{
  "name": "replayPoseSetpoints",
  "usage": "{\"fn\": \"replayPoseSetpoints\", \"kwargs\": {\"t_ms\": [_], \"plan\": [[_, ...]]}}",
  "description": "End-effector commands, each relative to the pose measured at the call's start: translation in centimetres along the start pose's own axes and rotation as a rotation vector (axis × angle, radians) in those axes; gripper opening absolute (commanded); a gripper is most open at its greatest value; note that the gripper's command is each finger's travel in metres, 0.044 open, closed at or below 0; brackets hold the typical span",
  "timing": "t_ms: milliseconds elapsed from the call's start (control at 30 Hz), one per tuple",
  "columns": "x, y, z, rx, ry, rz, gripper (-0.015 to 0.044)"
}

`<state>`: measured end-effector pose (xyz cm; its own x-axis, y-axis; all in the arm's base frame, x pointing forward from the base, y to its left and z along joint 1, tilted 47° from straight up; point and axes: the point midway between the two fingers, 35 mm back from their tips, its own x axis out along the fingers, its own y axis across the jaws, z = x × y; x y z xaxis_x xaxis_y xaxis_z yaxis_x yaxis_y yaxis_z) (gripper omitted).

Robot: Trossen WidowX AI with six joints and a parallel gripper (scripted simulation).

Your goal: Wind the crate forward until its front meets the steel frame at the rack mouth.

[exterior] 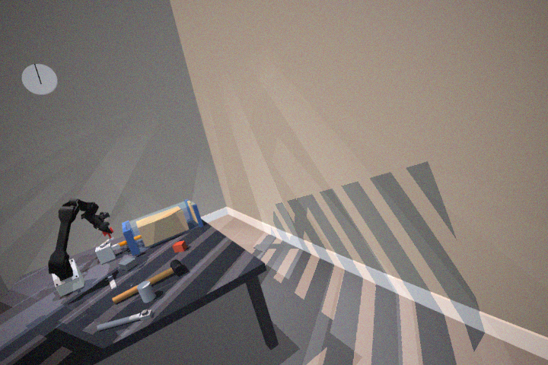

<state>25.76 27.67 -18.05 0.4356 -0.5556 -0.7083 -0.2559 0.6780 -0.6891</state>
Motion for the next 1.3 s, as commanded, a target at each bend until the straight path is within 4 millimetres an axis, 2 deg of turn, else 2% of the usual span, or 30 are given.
{"fn": "replayPoseSetpoints", "kwargs": {"t_ms": [0,667,1267], "plan": [[-0.8,1.7,-1.8,-0.027,0.023,0.03,0.0],[-2.2,3.1,-4.5,-0.029,0.025,0.032,0.0],[-3.5,3.6,-7.1,-0.03,0.027,0.034,0.0]]}}
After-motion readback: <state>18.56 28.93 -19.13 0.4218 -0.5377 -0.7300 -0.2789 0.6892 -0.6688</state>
